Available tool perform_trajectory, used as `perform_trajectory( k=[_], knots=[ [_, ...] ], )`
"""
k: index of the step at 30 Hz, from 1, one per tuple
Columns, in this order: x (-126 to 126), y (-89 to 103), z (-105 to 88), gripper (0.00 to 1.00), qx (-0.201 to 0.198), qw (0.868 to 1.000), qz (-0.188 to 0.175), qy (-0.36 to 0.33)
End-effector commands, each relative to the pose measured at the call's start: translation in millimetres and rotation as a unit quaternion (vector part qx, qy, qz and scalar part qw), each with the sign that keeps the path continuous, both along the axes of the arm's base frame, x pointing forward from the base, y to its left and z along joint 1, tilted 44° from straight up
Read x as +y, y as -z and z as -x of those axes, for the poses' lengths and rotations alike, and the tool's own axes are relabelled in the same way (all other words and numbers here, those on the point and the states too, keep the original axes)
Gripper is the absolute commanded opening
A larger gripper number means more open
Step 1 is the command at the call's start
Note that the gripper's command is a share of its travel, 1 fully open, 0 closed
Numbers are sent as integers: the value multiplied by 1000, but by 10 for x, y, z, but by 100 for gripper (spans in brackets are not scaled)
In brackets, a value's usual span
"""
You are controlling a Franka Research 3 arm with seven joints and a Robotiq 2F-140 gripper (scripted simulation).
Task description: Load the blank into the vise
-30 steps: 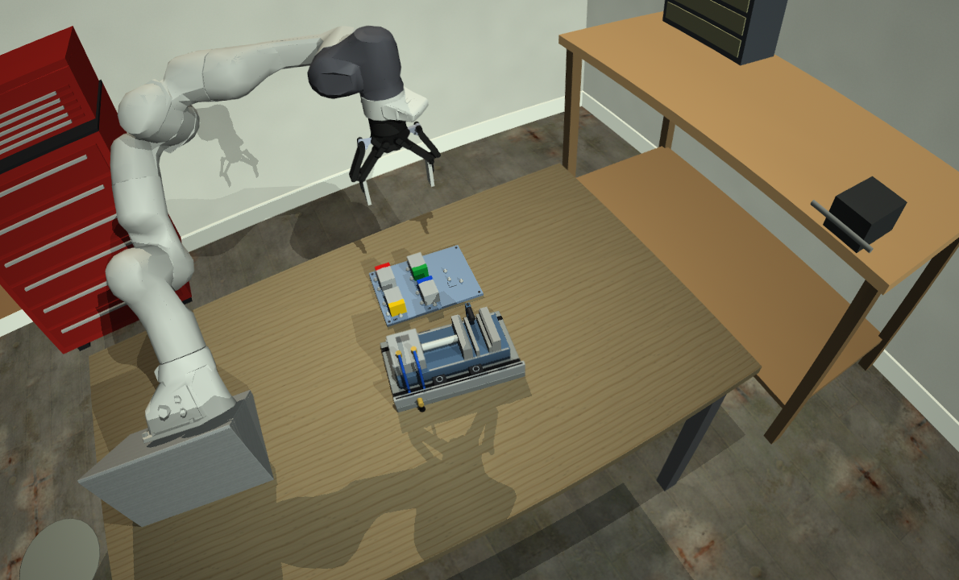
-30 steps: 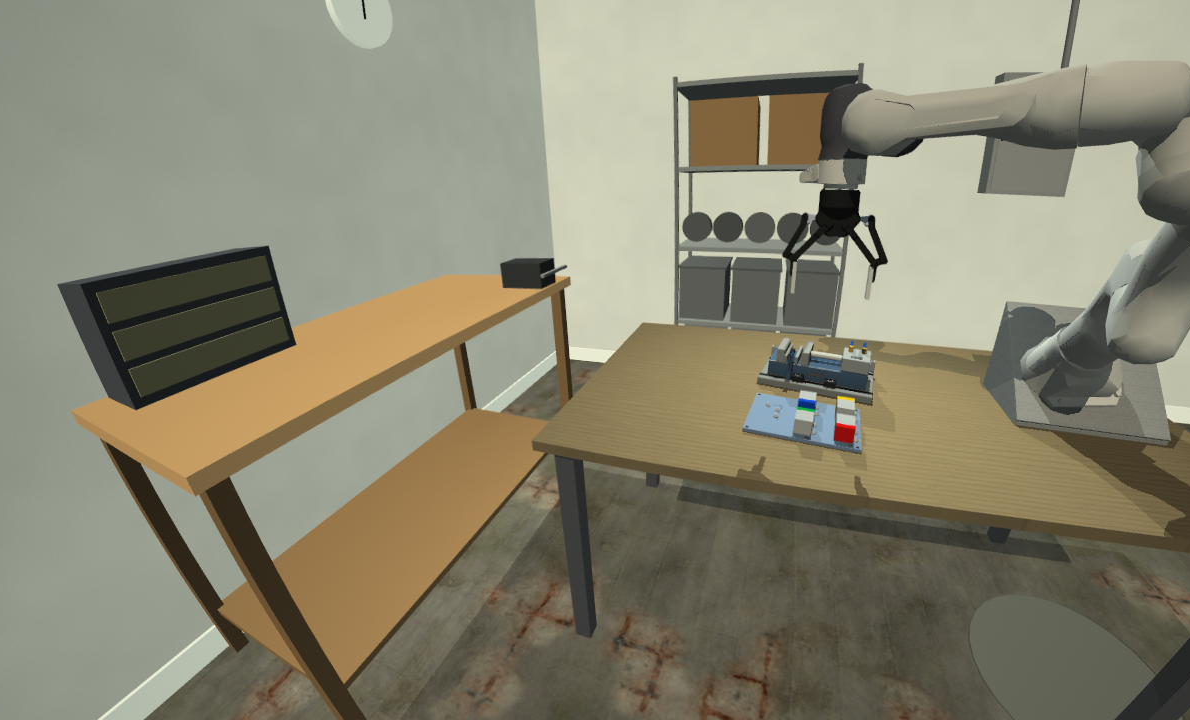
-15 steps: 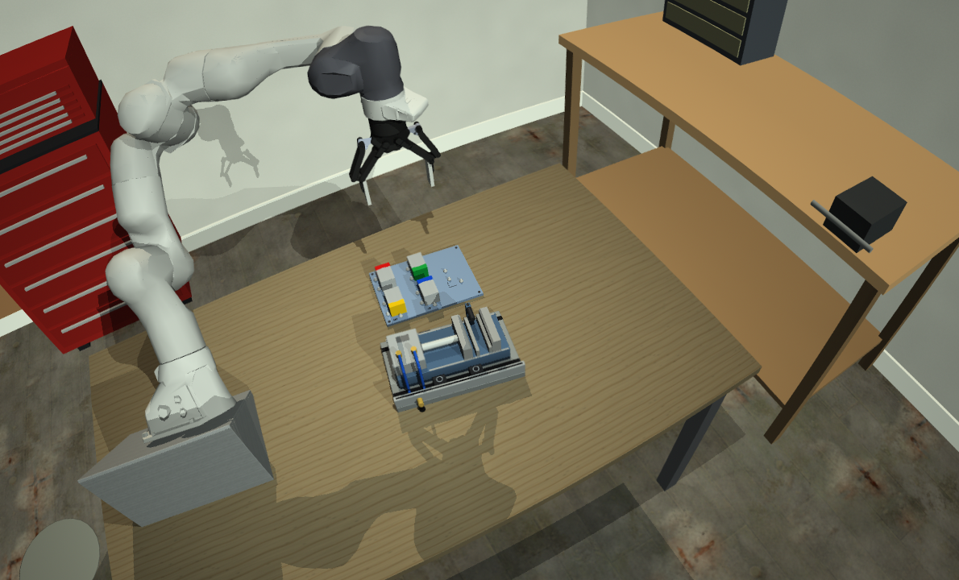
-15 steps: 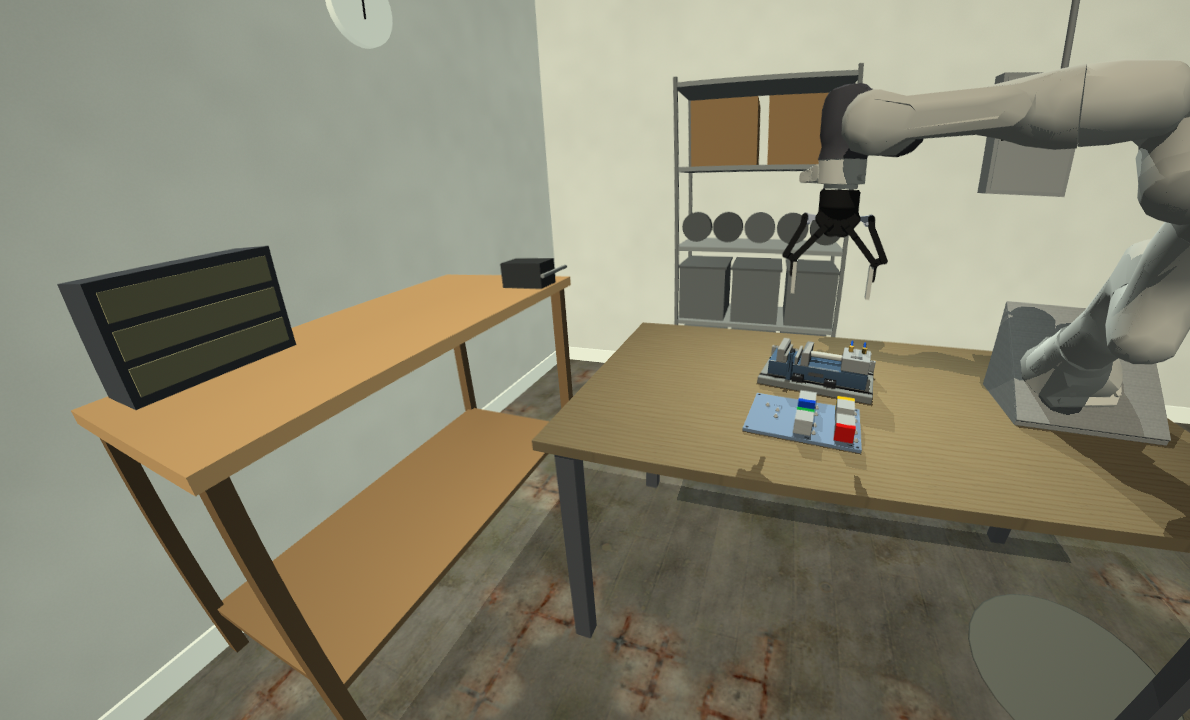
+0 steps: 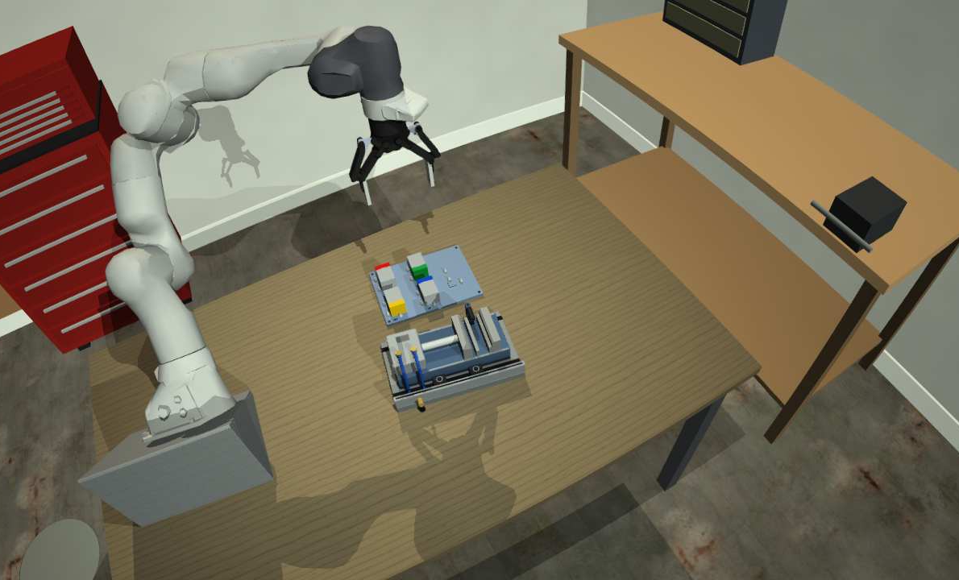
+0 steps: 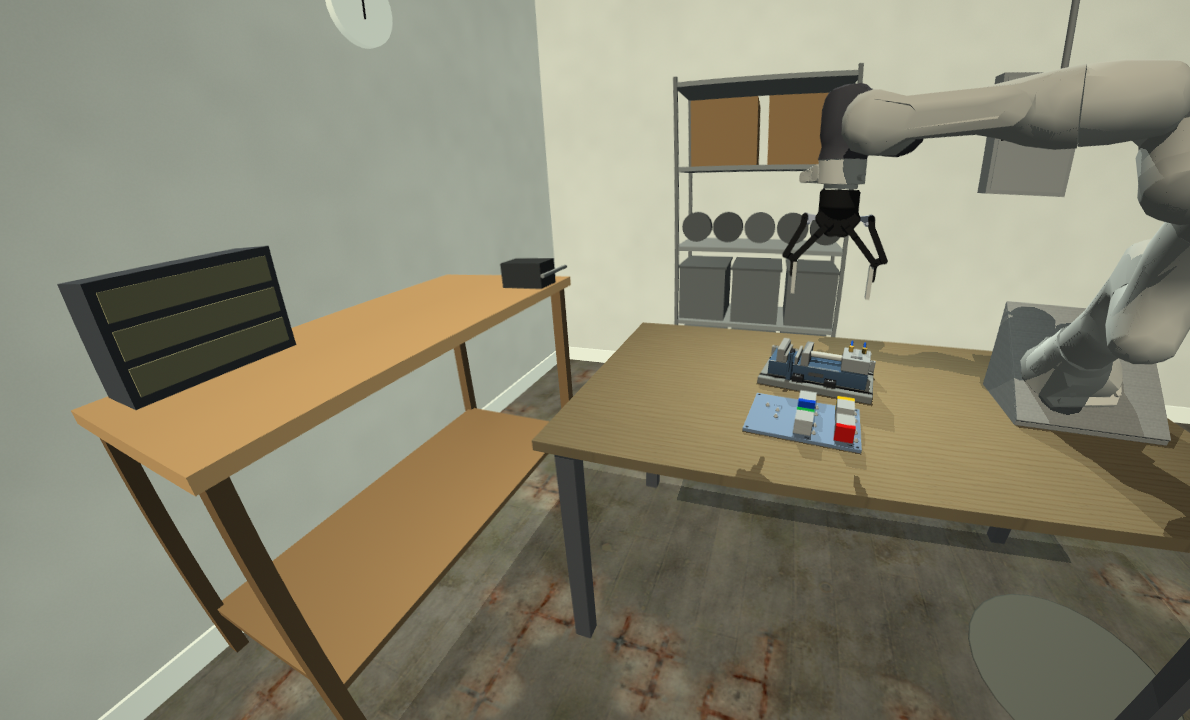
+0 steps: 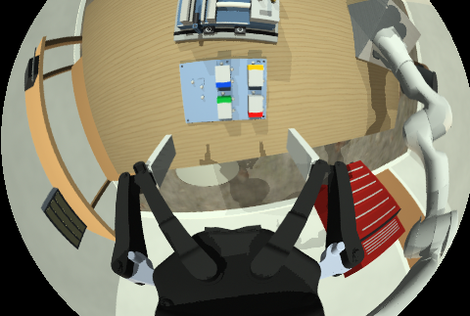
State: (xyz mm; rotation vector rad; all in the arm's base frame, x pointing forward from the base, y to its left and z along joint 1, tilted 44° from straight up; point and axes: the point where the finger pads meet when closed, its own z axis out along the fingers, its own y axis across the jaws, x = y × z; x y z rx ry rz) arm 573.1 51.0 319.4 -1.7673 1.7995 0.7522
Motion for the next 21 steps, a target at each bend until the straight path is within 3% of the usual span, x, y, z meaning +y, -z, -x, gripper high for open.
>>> perform_trajectory(
  k=[1,17,21],
  knots=[
    [-1,-1,0,100,0,1000,0,0],
    [-1,-1,0,100,0,1000,0,0],
    [325,348,19,100,-1,1000,0,0]
  ],
)
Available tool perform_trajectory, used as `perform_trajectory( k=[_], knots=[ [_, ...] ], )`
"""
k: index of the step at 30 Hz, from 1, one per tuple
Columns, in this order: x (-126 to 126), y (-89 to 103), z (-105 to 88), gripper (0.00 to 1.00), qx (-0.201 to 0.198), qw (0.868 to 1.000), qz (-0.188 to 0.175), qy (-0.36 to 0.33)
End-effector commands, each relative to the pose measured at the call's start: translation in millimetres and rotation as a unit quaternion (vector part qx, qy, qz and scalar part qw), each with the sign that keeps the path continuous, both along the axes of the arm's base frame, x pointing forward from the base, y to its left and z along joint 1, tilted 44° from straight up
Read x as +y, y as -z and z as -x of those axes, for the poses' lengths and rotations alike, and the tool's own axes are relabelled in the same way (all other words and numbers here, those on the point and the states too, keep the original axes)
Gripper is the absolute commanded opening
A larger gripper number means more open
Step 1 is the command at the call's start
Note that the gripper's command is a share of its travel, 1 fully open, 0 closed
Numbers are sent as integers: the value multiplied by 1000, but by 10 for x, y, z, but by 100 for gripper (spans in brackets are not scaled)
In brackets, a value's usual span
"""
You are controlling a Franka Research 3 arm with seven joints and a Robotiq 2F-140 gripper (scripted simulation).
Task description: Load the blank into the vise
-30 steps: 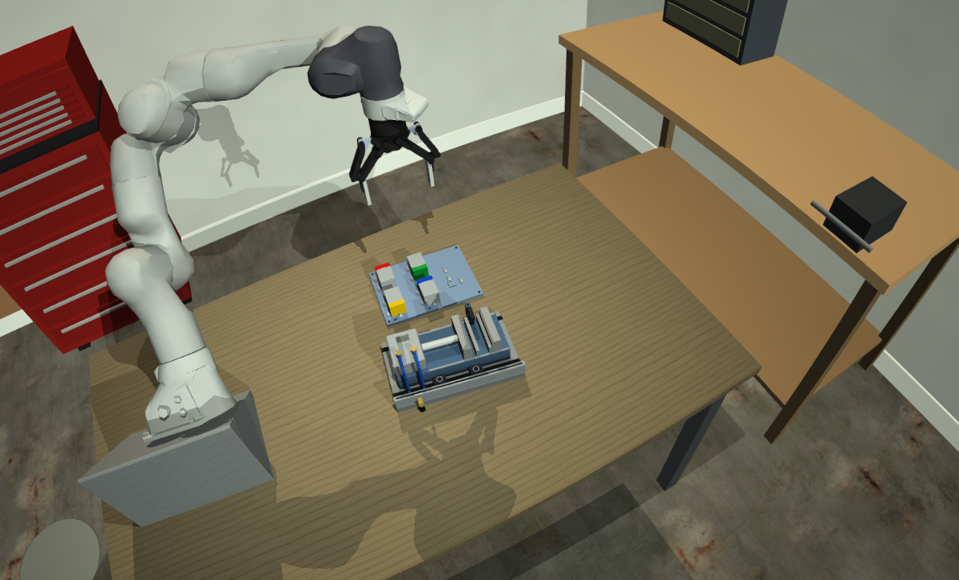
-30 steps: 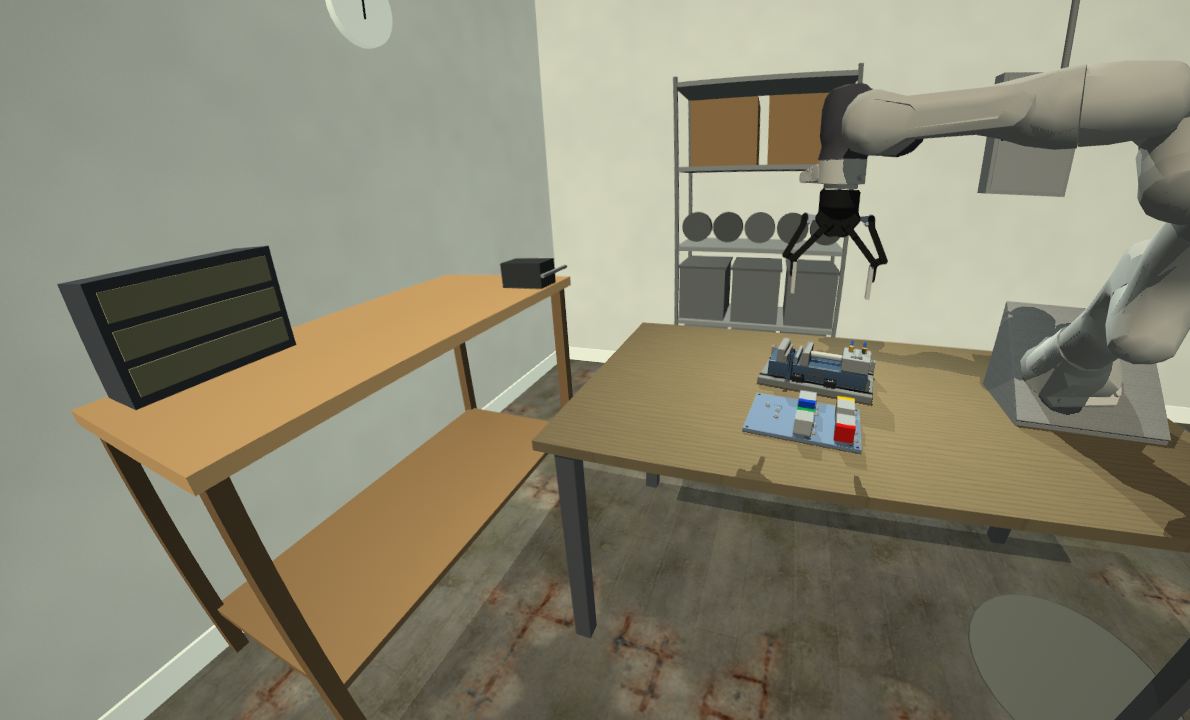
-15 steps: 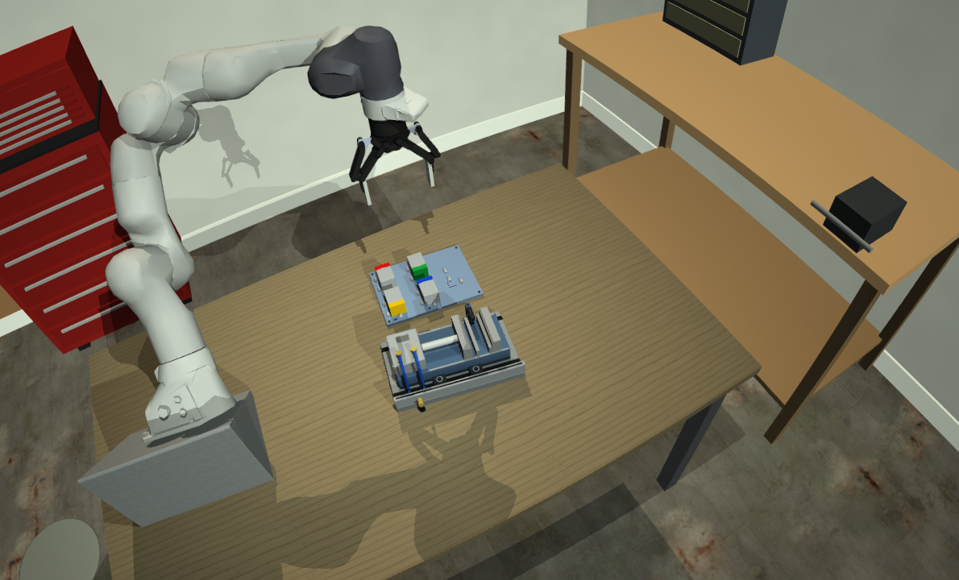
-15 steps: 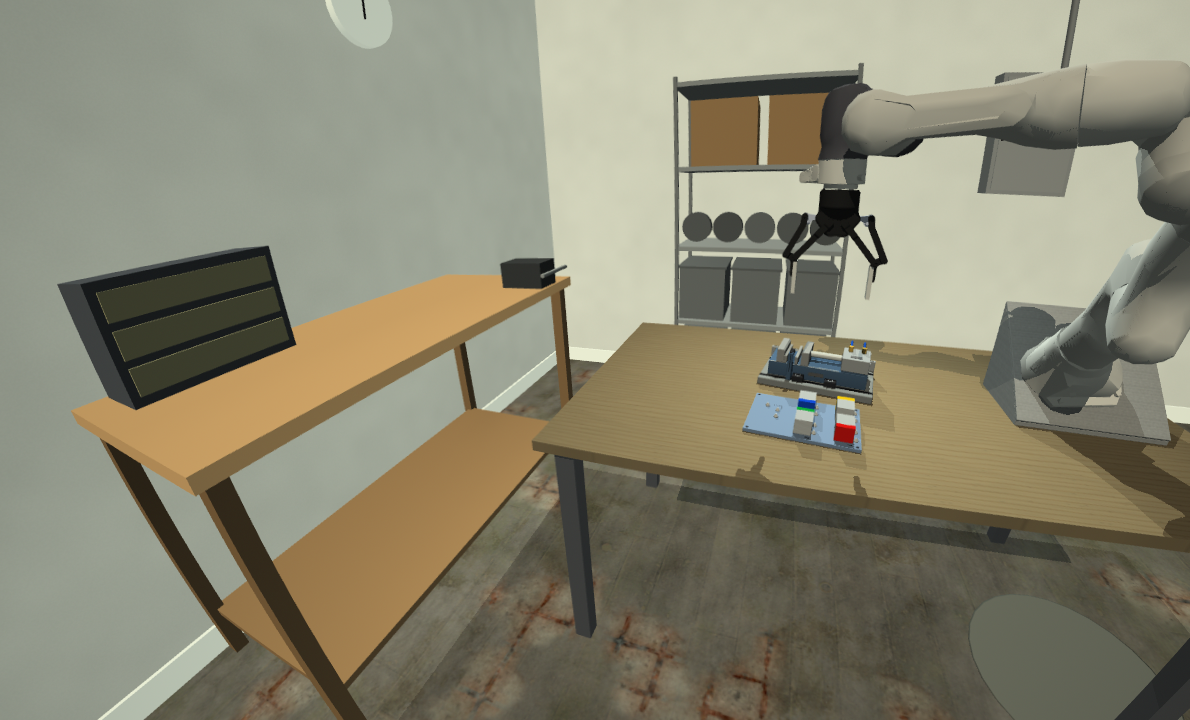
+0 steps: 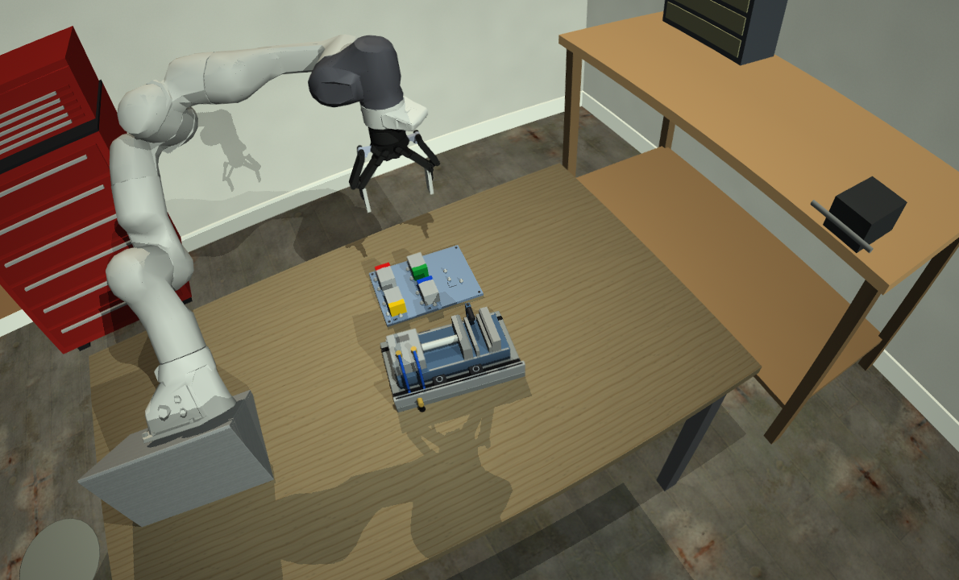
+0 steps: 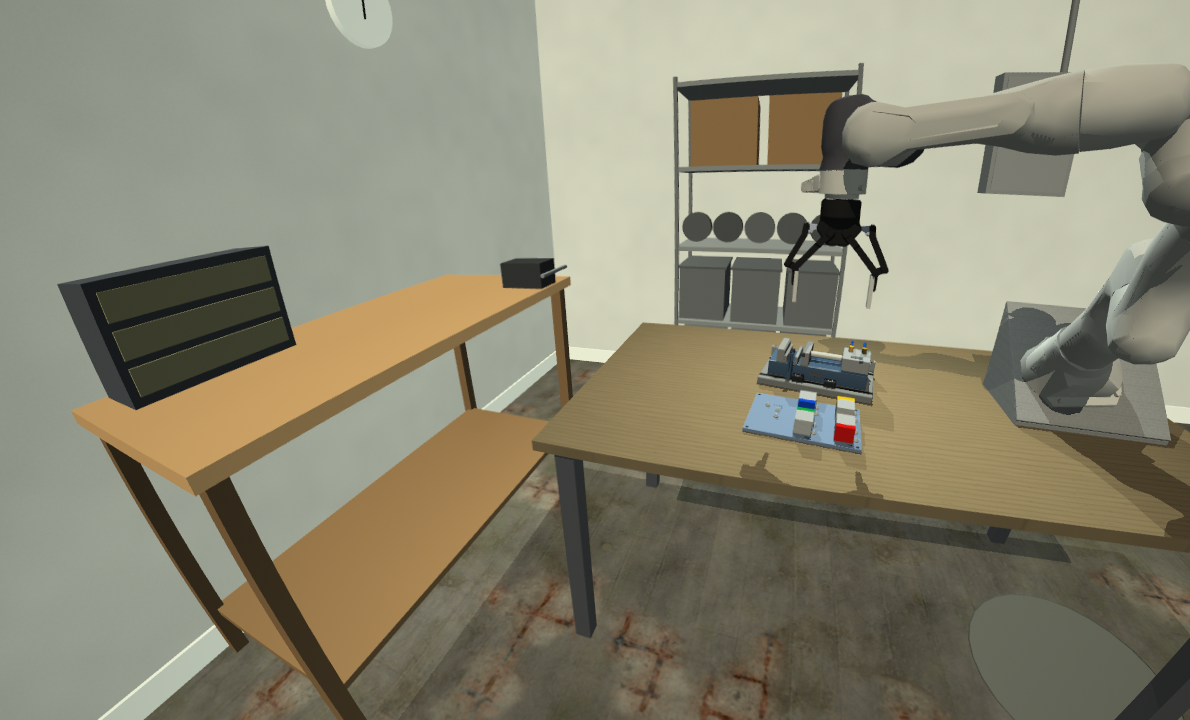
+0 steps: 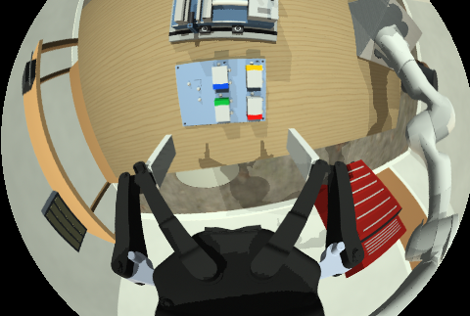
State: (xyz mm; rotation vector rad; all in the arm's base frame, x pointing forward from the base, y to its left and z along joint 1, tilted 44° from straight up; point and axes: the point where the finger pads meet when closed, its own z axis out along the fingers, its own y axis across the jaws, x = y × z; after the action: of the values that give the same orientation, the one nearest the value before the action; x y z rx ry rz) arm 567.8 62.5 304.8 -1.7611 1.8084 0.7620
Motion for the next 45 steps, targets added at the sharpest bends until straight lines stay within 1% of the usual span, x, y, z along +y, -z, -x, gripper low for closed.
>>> perform_trajectory(
  k=[1,13,14,18,30,31,35,45],
  knots=[
    [291,289,-29,100,-6,1000,1,-2],
    [291,289,-29,100,-6,1000,1,-2],
    [393,377,-1,100,-1,1000,0,-4],
    [697,731,-13,100,-6,1000,1,-2],
    [697,731,-13,100,-6,1000,1,-2],
    [701,718,13,100,0,1000,0,-4],
    [618,654,-31,100,-6,1000,1,-2],
    [618,654,-31,100,-6,1000,1,-2]
  ],
)
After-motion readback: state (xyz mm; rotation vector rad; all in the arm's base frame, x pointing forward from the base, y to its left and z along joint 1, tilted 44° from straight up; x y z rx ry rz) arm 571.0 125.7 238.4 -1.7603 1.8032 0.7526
